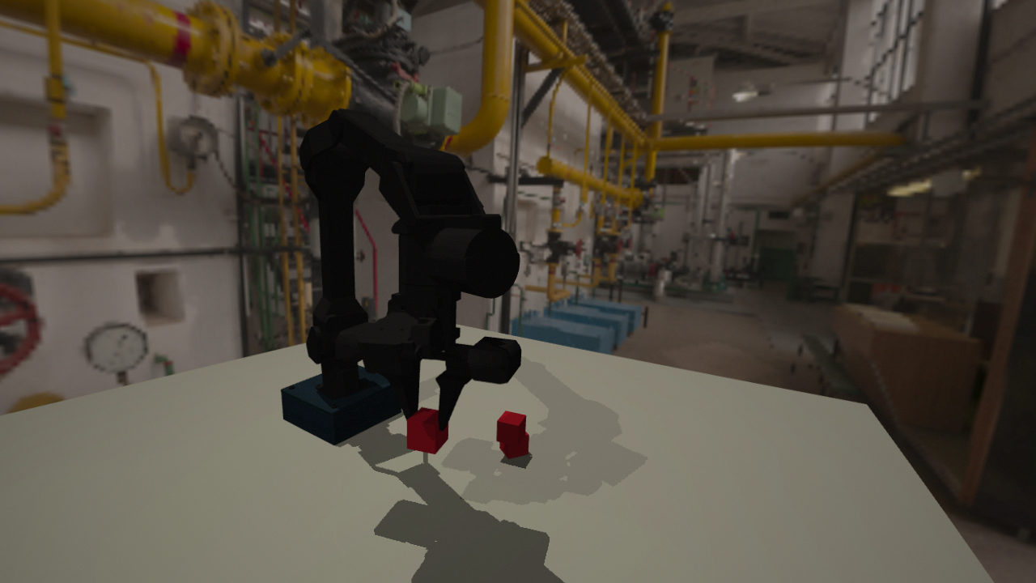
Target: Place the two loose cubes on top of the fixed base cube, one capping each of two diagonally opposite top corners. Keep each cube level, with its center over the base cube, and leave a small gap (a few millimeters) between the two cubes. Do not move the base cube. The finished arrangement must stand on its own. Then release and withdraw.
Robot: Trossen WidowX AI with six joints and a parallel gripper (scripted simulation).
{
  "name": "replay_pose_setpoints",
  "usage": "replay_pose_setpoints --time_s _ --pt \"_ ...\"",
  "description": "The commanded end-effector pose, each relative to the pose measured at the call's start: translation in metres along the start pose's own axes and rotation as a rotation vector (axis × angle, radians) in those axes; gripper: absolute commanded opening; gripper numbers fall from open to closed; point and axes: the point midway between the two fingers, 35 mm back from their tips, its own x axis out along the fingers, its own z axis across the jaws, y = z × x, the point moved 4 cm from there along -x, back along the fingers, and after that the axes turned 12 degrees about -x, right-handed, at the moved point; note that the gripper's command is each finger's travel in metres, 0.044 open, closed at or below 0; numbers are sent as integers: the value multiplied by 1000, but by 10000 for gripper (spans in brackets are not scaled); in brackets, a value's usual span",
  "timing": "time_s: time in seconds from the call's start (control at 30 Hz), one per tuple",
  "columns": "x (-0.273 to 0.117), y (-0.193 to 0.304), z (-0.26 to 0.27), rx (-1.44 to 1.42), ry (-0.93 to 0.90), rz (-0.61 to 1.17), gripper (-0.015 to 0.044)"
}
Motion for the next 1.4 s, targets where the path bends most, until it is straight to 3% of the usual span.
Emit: replay_pose_setpoints --time_s 0.0,1.37 --pt "0 9 10 13 -4 1 105" --pt "4 125 82 97 -10 15 105"
